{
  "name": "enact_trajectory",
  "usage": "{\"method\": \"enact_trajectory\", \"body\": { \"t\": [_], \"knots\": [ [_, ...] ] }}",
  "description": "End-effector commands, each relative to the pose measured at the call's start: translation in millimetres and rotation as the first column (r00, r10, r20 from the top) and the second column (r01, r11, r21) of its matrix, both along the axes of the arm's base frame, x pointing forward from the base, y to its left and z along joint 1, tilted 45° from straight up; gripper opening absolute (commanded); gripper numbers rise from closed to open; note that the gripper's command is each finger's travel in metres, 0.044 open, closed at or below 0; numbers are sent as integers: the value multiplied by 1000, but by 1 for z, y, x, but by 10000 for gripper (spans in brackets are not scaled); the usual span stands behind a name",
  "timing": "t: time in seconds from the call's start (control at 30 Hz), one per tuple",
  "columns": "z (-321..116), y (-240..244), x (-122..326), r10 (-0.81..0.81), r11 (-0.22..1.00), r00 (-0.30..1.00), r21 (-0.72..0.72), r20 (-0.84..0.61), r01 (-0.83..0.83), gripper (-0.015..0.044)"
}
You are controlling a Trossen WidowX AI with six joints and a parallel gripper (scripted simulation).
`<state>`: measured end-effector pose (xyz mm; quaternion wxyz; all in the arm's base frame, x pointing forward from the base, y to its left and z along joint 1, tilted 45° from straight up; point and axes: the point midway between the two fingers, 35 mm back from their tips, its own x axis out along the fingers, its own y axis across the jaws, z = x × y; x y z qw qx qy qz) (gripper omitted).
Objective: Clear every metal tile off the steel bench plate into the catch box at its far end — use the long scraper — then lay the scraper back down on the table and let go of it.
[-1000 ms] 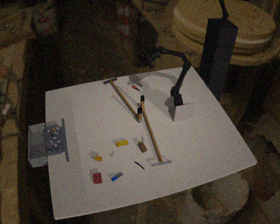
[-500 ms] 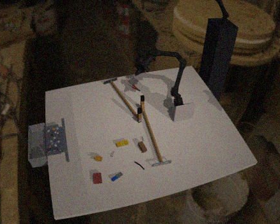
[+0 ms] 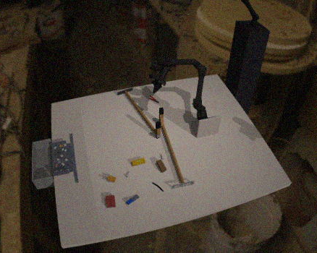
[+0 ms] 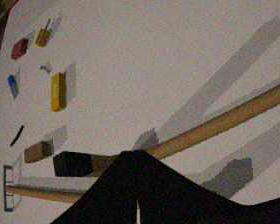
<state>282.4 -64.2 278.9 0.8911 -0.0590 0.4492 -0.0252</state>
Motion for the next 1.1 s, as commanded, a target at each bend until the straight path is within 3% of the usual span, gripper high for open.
{"method": "enact_trajectory", "body": {
  "t": [0.0,0.47,1.07],
  "knots": [
    [-13,3,3,-53,998,997,15,-58,54,0],
    [-55,14,8,-241,969,939,-14,-245,245,0],
    [-98,32,9,-471,882,811,-202,-346,426,0]
  ]
}}
